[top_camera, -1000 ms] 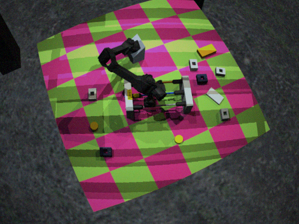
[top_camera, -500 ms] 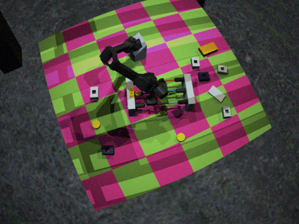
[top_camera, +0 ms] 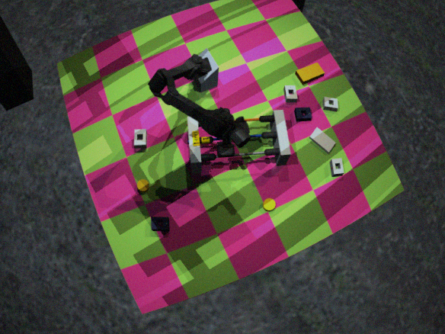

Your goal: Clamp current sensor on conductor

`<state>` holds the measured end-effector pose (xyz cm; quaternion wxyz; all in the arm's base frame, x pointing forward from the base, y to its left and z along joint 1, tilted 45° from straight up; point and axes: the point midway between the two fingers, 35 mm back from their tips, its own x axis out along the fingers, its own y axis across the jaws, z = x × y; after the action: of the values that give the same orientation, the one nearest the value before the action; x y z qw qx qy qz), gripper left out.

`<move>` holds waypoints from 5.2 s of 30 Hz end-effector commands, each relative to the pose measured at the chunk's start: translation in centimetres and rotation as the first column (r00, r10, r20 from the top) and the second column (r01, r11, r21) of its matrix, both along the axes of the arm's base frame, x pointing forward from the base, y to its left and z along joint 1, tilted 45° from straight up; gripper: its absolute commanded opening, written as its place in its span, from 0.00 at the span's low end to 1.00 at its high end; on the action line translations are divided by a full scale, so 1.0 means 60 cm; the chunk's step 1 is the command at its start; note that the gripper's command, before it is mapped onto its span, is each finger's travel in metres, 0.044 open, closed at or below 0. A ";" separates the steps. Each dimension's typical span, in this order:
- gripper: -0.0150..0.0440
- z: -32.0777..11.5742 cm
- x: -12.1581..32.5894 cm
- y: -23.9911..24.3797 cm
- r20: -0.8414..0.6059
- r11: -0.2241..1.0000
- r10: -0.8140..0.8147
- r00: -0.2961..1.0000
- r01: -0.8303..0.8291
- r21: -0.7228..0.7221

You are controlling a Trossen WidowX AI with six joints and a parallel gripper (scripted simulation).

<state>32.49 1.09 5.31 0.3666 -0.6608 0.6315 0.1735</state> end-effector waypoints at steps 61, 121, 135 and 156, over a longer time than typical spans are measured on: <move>0.57 0.000 0.000 0.000 0.000 1.000 0.000 1.000 0.000 0.000; 0.80 -0.018 0.011 0.004 0.168 0.986 0.166 0.972 -0.162 -0.037; 0.64 -0.018 0.011 0.004 0.168 0.986 0.166 0.972 -0.162 -0.037; 0.25 -0.020 0.009 0.003 0.134 0.989 0.148 0.980 -0.145 -0.031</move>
<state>33.00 1.25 4.09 0.3904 -0.7191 0.5558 0.1472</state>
